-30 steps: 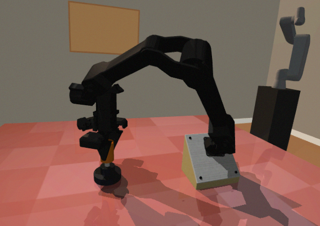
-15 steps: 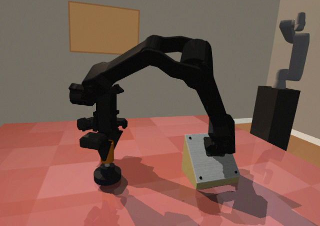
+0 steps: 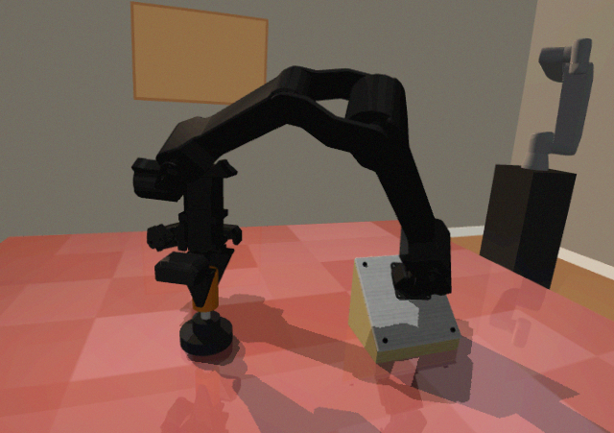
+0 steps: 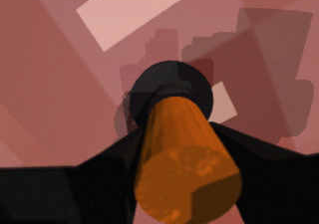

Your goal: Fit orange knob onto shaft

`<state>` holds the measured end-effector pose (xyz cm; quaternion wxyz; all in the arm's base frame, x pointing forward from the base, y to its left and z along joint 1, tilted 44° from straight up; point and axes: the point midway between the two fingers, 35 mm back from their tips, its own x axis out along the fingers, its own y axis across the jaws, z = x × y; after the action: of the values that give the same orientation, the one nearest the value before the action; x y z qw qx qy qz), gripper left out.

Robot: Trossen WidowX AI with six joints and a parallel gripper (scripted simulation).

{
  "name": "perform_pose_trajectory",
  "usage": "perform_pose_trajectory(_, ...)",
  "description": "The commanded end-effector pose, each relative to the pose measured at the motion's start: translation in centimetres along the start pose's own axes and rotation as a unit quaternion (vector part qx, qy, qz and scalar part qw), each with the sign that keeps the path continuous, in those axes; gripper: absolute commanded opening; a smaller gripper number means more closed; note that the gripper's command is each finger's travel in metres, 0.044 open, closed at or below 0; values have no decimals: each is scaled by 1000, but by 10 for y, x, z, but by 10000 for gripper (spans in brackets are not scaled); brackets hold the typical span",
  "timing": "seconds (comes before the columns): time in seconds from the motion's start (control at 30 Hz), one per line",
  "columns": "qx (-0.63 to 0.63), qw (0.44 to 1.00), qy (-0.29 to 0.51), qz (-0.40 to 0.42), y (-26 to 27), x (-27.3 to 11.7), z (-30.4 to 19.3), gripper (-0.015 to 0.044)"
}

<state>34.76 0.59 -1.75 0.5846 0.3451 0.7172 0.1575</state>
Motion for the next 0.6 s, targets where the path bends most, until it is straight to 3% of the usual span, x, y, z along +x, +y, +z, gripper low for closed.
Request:
perform_pose_trajectory(0.0, -59, 998, -1, 0, 1, -1, 2, 0)
perform_pose_trajectory(0.57, -79, 997, -1, 0, 0, 2, -1, 0)
